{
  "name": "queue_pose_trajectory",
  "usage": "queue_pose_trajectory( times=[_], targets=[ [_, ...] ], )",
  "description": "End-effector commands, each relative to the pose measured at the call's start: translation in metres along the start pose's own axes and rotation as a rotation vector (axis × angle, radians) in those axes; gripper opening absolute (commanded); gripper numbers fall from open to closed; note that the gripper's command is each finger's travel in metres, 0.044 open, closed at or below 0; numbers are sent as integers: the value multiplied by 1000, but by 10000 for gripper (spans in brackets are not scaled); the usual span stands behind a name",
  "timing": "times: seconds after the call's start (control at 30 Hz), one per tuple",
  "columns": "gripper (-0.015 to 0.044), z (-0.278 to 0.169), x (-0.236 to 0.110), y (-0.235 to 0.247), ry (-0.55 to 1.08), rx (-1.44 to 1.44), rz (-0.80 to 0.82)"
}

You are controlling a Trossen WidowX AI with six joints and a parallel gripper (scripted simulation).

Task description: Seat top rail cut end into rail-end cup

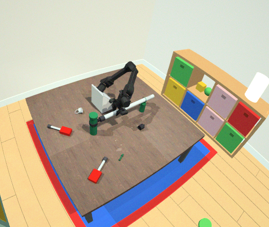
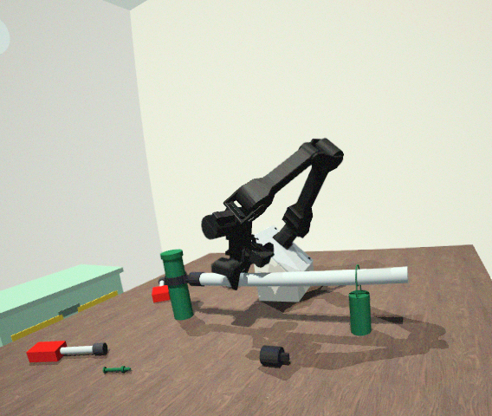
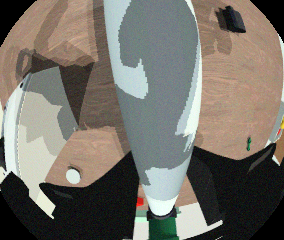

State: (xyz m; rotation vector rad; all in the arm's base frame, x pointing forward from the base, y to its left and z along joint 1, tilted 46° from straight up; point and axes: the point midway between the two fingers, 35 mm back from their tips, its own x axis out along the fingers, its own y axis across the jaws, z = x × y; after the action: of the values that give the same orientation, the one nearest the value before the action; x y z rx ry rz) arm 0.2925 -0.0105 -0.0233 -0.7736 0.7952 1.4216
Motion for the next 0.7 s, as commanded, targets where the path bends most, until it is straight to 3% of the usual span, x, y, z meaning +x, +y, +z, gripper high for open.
queue_pose_trajectory(
  times=[0.0,0.67],
  targets=[
    [0,-8,-2,-2,12,-1,-6],
    [0,-23,0,-3,13,-1,-6]
  ],
)
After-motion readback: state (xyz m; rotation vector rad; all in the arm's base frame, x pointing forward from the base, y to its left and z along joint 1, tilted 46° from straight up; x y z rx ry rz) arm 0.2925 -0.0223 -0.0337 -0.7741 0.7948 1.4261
